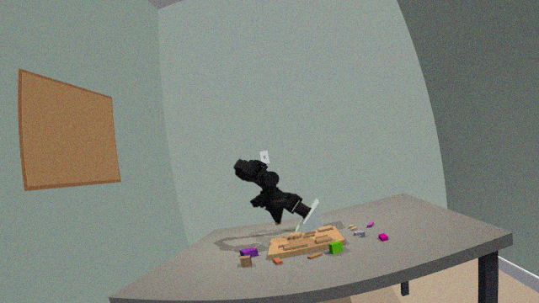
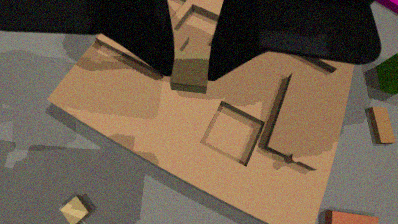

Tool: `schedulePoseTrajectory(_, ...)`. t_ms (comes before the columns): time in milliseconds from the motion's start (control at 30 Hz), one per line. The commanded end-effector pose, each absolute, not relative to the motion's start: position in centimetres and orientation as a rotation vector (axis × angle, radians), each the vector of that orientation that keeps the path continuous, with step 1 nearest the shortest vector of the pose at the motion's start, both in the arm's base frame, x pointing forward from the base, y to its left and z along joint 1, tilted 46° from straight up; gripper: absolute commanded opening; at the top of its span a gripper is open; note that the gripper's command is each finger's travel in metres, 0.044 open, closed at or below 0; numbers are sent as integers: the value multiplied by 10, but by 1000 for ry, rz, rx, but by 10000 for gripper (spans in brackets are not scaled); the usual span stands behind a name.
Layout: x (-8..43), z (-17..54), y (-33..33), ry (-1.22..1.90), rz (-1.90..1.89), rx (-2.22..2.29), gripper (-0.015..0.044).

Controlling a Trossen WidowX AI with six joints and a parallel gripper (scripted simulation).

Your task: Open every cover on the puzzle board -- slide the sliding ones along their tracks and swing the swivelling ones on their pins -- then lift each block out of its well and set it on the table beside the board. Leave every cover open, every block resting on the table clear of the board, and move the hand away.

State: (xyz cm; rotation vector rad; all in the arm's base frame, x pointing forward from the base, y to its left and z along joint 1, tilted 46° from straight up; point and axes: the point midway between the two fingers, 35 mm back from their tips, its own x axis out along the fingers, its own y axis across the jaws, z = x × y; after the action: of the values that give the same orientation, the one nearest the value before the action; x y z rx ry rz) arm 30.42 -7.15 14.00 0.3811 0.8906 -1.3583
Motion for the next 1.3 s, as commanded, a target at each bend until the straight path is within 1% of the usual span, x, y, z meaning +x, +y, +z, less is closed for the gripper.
schedulePoseTrajectory(0, 294, 151, -83, 892, -1361, 374, 80)
schedulePoseTrajectory(567, 254, 189, -120, 881, -1367, 364, 80)
schedulePoseTrajectory(1267, 190, 227, -152, 860, -1391, 334, 80)
